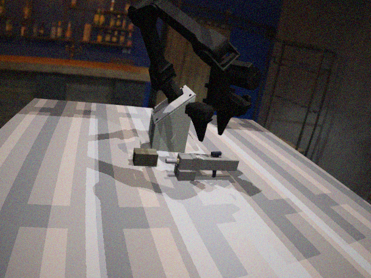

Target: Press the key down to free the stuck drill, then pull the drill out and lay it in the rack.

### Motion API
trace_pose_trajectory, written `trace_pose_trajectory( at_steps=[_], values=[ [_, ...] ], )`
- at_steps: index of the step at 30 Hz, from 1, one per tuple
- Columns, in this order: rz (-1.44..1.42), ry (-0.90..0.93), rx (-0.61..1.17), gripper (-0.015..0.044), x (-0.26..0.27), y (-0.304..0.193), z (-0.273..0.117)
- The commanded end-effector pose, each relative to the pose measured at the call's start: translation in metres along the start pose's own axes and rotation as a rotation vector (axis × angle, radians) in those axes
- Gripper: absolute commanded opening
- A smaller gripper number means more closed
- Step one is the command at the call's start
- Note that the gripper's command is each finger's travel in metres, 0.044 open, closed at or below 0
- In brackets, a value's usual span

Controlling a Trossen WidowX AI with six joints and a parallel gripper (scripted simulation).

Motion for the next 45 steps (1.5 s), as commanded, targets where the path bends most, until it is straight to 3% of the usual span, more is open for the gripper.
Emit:
trace_pose_trajectory(
  at_steps=[1, 13, 45],
  values=[
    [-0.431, -0.013, -0.001, 0.0440, -0.047, -0.020, 0.025],
    [-0.994, -0.030, 0.066, 0.0440, -0.096, -0.057, 0.060],
    [-0.996, -0.030, 0.066, 0.0440, -0.094, -0.055, 0.074]
  ],
)
Point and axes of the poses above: the point midway between the two fingers, 35 mm back from their tips, its own z axis out along the fingers, its own x axis across the jaws, y = z × x, the point moved 9 cm from there along -z, back along the fingers, and after that the axes turned 10 degrees about z, right-handed, at the moved point
